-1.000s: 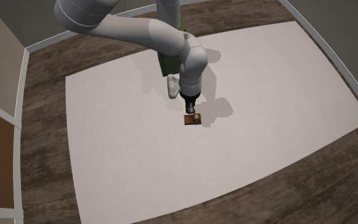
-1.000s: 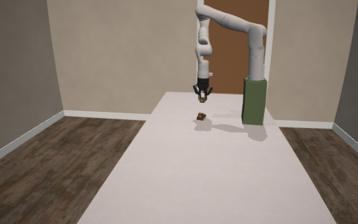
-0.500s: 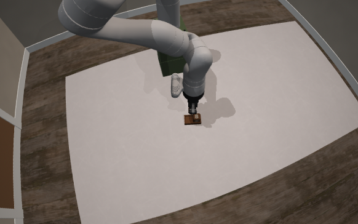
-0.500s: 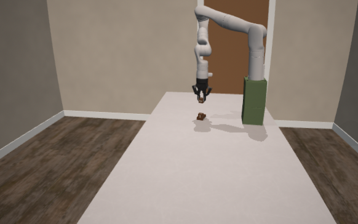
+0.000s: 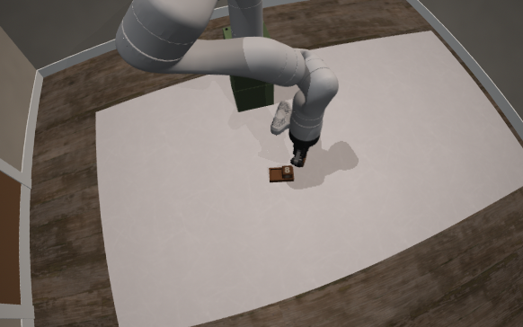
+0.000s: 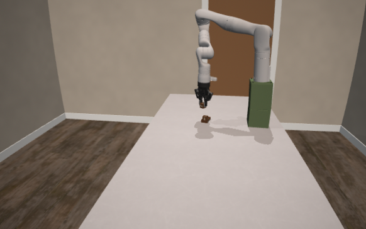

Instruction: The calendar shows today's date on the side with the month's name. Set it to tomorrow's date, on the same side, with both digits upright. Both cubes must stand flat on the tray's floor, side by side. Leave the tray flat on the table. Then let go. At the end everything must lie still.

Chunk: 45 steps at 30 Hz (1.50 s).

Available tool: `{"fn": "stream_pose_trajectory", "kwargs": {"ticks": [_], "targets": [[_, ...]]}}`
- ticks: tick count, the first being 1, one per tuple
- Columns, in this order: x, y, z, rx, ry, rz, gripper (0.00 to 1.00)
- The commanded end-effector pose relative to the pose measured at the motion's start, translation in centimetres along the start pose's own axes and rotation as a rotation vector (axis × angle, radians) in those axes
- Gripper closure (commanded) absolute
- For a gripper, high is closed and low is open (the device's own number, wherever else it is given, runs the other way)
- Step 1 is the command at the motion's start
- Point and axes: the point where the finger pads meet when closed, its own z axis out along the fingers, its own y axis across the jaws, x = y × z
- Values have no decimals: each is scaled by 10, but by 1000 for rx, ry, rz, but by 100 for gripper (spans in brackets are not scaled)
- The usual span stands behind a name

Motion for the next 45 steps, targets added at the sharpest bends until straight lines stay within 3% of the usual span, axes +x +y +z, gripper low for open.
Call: {"fn": "stream_pose_trajectory", "kwargs": {"ticks": [1,8,21,45], "targets": [[-17,15,3,-9,-3,41,74],[-47,36,4,-12,-2,245,74],[-76,63,5,-16,5,464,74],[-81,70,5,-17,7,512,74]]}}
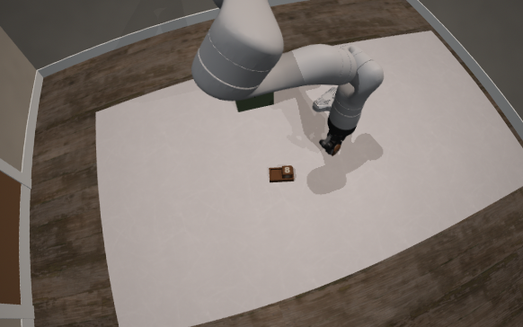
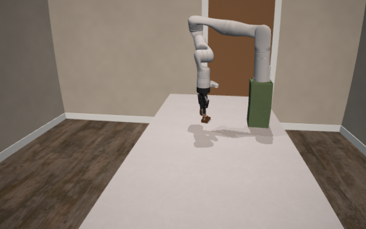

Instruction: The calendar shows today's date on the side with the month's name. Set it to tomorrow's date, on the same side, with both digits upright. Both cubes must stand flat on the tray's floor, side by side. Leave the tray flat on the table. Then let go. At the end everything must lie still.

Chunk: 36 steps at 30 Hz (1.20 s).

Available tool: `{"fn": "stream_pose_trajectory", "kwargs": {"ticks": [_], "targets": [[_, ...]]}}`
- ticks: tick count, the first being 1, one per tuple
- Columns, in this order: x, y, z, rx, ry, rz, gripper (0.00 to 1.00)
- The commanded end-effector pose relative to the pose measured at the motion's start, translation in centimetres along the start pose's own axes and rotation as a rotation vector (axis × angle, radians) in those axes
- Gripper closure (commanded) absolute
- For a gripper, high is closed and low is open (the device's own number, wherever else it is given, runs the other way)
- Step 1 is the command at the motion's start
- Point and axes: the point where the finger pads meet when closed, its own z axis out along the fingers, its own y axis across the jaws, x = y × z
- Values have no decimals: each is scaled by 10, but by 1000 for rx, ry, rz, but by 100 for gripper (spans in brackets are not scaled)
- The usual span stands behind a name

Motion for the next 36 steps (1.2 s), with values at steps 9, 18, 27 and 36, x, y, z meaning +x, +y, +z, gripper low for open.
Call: {"fn": "stream_pose_trajectory", "kwargs": {"ticks": [9,18,27,36], "targets": [[-1,0,7,1,-2,0,74],[-1,0,33,1,-2,0,74],[-1,1,77,1,-2,0,74],[-1,1,95,1,-2,0,74]]}}
